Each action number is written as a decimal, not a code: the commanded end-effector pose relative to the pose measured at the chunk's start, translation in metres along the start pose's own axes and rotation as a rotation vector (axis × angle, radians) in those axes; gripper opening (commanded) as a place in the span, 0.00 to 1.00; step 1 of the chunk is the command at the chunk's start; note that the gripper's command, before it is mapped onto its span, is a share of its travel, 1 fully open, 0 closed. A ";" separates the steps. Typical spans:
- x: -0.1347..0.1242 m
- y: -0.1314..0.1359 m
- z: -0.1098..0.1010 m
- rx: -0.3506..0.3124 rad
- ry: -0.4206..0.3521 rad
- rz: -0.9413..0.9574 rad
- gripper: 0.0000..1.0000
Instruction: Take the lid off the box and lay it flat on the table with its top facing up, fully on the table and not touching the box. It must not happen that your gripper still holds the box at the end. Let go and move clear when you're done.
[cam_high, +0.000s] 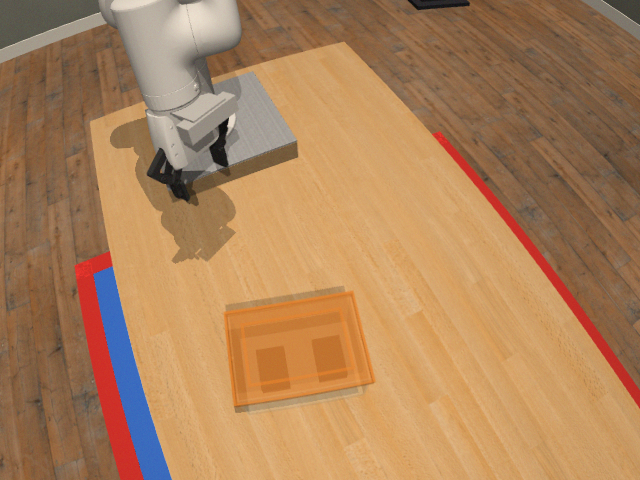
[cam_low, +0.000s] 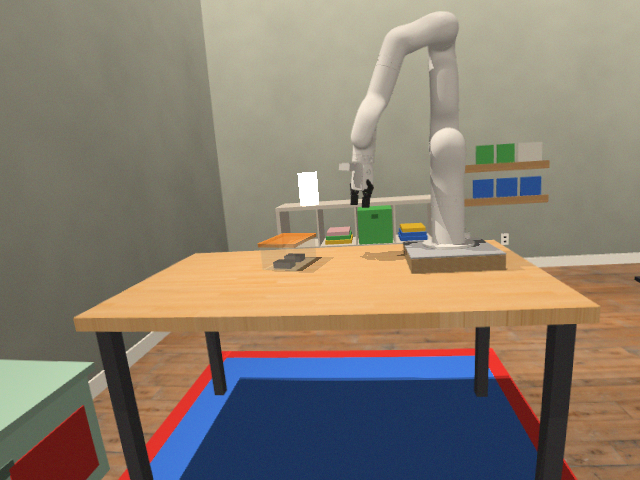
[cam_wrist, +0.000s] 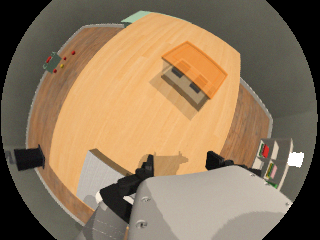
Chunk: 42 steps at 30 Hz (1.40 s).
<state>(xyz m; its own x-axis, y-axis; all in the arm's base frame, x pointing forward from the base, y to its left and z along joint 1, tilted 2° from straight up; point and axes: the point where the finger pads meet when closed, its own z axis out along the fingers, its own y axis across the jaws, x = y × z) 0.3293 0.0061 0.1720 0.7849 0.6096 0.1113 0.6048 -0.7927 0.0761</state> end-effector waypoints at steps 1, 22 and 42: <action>0.001 0.000 0.000 -0.001 0.001 0.000 1.00; 0.000 0.000 0.000 0.000 -0.006 -0.022 1.00; -0.037 -0.006 0.019 0.043 -0.229 -0.678 1.00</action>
<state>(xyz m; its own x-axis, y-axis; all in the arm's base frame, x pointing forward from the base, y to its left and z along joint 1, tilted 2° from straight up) 0.3033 -0.0073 0.1518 0.3564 0.9289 -0.1005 0.9343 -0.3552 0.0308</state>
